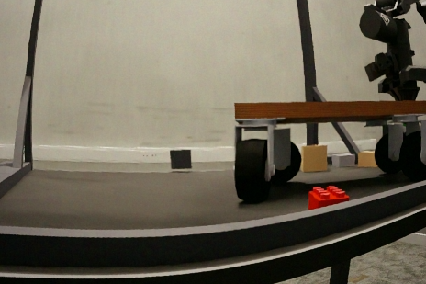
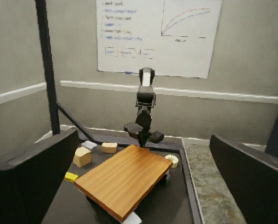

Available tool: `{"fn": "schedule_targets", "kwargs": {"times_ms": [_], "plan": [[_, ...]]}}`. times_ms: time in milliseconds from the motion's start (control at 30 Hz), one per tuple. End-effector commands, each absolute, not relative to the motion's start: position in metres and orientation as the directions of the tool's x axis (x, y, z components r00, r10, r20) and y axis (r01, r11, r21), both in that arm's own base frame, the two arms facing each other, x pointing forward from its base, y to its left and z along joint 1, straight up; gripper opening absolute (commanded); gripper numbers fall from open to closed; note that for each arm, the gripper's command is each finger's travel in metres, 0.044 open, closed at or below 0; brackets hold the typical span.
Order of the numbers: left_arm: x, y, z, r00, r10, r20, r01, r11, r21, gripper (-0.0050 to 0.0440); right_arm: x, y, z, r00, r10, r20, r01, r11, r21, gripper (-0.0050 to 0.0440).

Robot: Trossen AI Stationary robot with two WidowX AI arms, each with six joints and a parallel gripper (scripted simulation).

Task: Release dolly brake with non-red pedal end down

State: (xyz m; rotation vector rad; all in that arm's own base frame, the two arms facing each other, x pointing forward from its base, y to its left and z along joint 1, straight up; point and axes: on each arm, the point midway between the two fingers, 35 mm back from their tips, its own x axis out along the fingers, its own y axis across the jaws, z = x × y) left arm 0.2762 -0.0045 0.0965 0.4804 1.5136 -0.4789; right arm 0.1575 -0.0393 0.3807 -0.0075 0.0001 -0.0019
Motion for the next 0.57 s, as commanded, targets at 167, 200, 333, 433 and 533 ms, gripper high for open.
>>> {"fn": "schedule_targets", "kwargs": {"times_ms": [167,200,333,433,533], "plan": [[0.282,-0.005,0.103,0.03,-0.001,-1.0,0.575,0.818,0.017,-0.005,0.157,-0.04,0.383,1.0,0.0,0.001,0.0,1.0,-0.005,0.044],[0.283,-0.005,0.11,0.032,-0.001,-0.999,0.575,0.818,0.018,-0.005,0.157,-0.04,0.383,1.0,0.0,0.001,0.0,1.0,-0.005,0.044],[0.281,-0.006,0.161,0.042,-0.001,-0.999,0.574,0.818,0.023,-0.005,0.157,-0.04,0.383,1.0,0.0,0.001,0.0,1.0,-0.005,0.044],[0.279,-0.005,0.129,0.014,0.0,-1.0,0.576,0.817,0.008,-0.005,0.157,-0.04,0.383,1.0,0.0,0.001,0.0,1.0,-0.005,0.044],[0.279,-0.005,0.129,0.014,0.0,-1.0,0.576,0.817,0.008,-0.005,0.157,-0.04,0.383,1.0,0.0,0.001,0.0,1.0,-0.005,0.044]]}}
